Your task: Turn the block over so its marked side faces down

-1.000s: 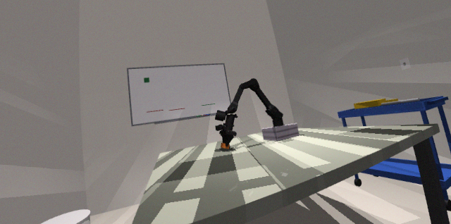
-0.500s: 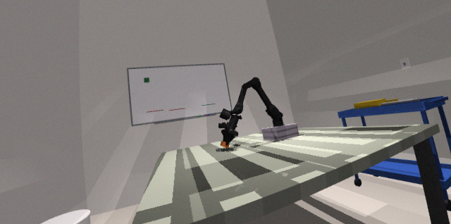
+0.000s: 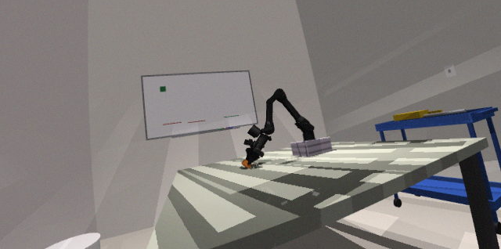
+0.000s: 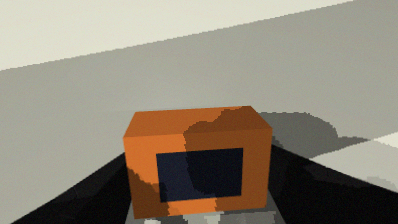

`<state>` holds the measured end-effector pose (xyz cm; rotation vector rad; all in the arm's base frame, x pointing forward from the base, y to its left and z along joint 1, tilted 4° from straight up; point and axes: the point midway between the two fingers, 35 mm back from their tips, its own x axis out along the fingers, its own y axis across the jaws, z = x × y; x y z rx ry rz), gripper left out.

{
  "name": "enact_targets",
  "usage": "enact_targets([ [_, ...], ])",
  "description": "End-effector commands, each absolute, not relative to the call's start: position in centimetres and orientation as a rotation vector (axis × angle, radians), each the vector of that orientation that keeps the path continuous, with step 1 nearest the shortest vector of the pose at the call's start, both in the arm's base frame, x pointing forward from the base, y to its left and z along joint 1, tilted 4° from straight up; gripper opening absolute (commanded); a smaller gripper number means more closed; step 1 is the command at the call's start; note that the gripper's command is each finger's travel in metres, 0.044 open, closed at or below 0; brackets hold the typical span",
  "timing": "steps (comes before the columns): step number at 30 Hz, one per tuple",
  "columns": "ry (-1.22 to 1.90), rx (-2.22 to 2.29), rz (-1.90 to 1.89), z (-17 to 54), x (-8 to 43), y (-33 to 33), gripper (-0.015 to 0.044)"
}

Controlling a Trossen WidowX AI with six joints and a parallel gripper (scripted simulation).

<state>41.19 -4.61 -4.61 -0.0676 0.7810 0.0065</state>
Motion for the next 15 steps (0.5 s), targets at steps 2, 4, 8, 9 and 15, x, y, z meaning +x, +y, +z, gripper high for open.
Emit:
enact_targets([
  [2, 0.729, -0.061, 0.012, -5.61, 40.87, -4.58, 0.0000],
  [4, 0.699, -0.061, 0.013, -5.74, 40.81, -4.59, 0.0000],
  [8, 0.639, -0.061, 0.016, -5.89, 40.60, -4.59, 0.0000],
  [9, 0.624, -0.062, 0.016, -5.91, 40.52, -4.58, 0.0000],
  [15, 0.535, -0.065, 0.021, -5.79, 39.92, -4.53, 0.0000],
])
